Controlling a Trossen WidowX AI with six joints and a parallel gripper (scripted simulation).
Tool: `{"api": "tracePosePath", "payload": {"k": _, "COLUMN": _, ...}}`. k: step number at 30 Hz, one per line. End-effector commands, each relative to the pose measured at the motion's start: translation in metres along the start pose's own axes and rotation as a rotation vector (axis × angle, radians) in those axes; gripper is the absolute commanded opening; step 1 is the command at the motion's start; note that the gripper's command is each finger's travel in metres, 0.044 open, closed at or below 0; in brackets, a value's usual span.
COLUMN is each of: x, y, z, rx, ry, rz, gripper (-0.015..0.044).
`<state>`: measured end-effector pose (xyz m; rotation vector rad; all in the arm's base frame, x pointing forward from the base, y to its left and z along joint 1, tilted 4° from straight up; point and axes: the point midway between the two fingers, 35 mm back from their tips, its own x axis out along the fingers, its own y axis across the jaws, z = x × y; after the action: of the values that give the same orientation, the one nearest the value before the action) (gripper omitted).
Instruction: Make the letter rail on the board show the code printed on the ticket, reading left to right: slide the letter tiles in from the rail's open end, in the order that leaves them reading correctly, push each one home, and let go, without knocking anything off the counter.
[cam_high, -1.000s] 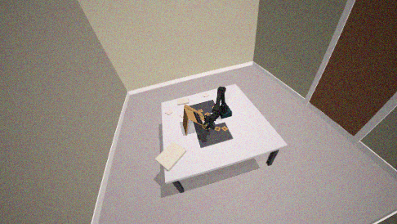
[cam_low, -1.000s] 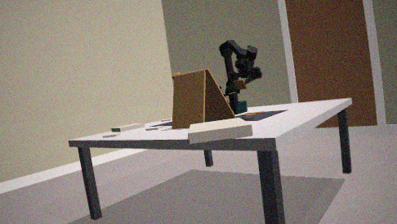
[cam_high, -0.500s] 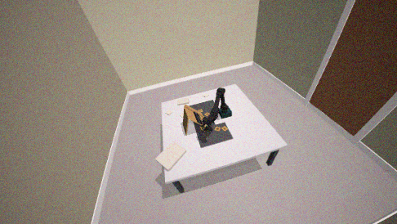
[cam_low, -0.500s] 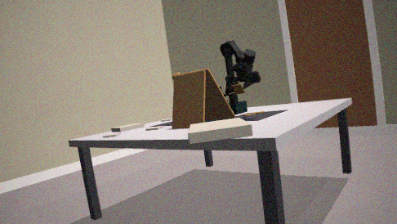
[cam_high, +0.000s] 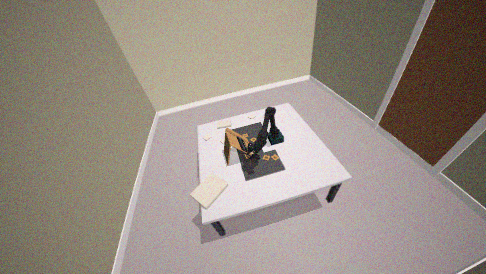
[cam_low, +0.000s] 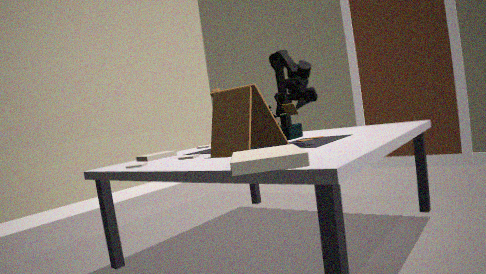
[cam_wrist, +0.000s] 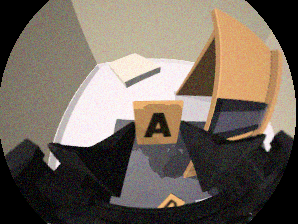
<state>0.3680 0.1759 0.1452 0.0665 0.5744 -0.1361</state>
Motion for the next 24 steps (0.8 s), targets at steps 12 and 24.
{"api": "tracePosePath", "payload": {"k": 12, "x": -0.001, "y": -0.008, "z": 0.000, "rx": -0.003, "ry": 0.000, "rz": 0.003, "gripper": 0.0000}}
{"api": "tracePosePath", "payload": {"k": 24, "x": -0.001, "y": -0.014, "z": -0.001, "rx": -0.003, "ry": 0.000, "rz": 0.003, "gripper": 0.0000}}
